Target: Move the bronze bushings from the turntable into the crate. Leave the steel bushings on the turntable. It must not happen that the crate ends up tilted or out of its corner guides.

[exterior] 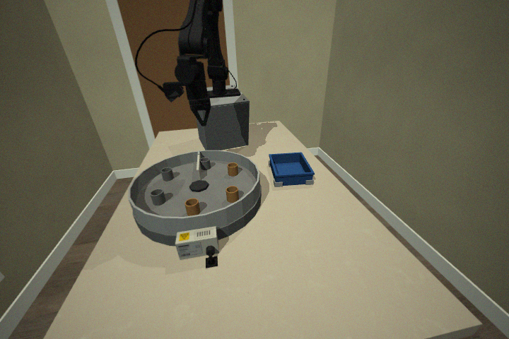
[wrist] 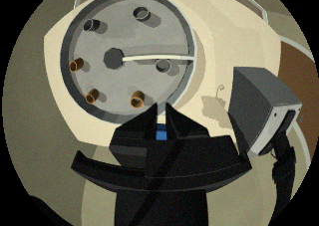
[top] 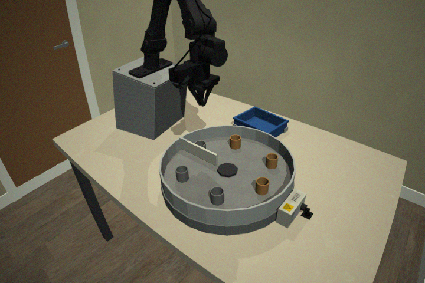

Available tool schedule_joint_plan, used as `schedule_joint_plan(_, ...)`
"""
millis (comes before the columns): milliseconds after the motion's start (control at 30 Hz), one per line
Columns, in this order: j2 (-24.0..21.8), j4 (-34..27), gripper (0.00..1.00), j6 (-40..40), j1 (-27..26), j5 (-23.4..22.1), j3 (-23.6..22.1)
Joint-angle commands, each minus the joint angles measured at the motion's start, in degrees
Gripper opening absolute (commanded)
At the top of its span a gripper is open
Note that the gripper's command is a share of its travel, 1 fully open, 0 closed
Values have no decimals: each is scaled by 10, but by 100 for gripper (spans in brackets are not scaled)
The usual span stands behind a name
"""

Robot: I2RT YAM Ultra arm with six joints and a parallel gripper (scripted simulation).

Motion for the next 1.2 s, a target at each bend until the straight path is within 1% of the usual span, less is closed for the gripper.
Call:
schedule_joint_plan(0, -15, 3, 11, 2, 4, 3, 1)
schedule_joint_plan(700, -15, 3, 11, 2, 4, 3, 1)
schedule_joint_plan(733, -15, 3, 18, 2, 4, 3, 1)
schedule_joint_plan(1167, -15, 3, 18, 2, 4, 3, 1)
